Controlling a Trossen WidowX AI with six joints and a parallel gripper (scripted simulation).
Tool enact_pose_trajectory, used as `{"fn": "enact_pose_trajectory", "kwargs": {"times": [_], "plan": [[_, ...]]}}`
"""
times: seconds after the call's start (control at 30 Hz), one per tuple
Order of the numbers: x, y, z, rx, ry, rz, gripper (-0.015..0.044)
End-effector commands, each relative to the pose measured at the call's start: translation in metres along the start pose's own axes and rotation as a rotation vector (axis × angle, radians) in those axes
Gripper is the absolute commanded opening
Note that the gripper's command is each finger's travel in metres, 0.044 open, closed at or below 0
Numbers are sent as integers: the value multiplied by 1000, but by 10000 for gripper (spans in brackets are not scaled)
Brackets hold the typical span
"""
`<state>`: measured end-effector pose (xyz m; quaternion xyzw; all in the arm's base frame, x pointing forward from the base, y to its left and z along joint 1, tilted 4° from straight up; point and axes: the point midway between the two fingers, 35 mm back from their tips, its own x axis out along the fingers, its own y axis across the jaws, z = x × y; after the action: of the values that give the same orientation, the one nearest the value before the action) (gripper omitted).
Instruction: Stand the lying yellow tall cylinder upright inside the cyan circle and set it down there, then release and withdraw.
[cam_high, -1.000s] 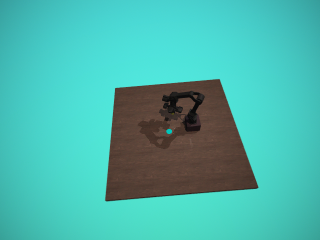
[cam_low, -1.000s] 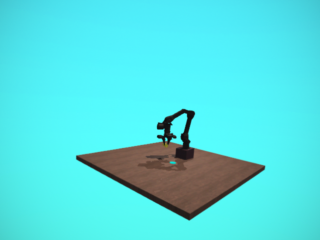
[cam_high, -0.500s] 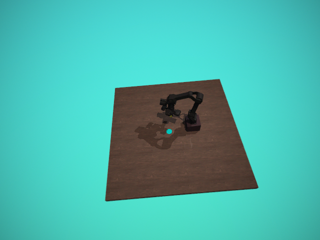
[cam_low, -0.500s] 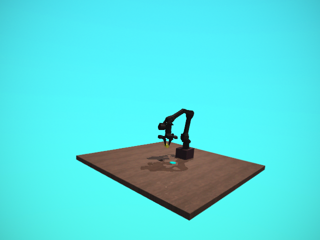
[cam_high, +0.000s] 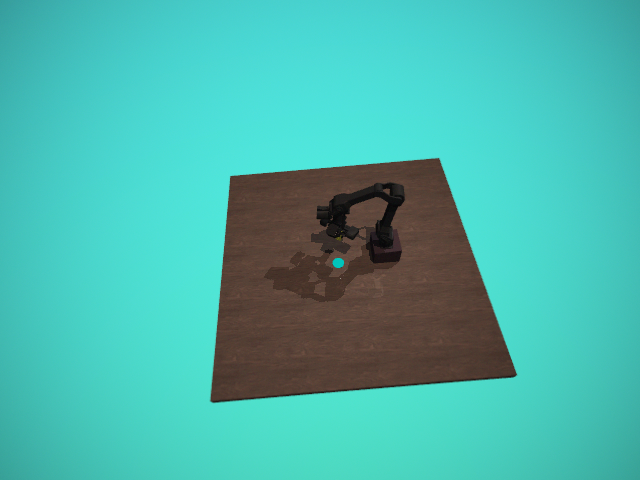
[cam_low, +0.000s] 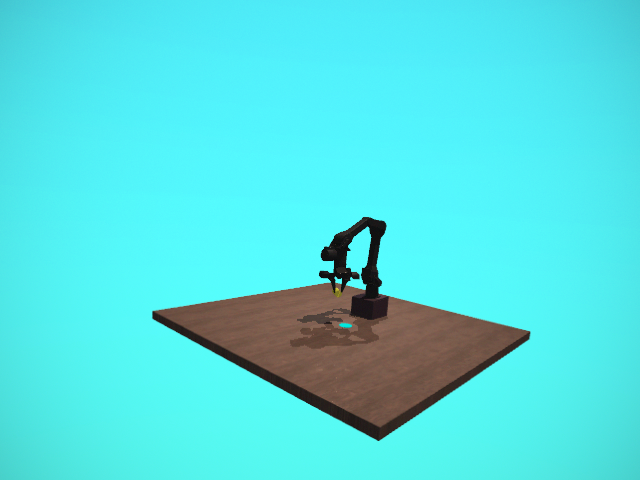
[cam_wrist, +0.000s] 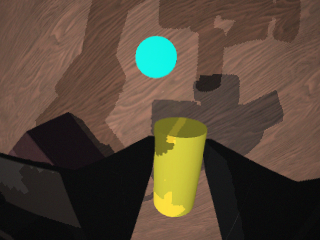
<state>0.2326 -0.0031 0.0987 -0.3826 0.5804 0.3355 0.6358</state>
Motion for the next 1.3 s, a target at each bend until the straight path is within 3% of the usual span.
{"fn": "enact_pose_trajectory", "kwargs": {"times": [0.0,0.67,1.27], "plan": [[1,5,12,29,10,9,105],[-6,31,63,148,3,7,105],[9,27,71,203,-99,42,105]]}}
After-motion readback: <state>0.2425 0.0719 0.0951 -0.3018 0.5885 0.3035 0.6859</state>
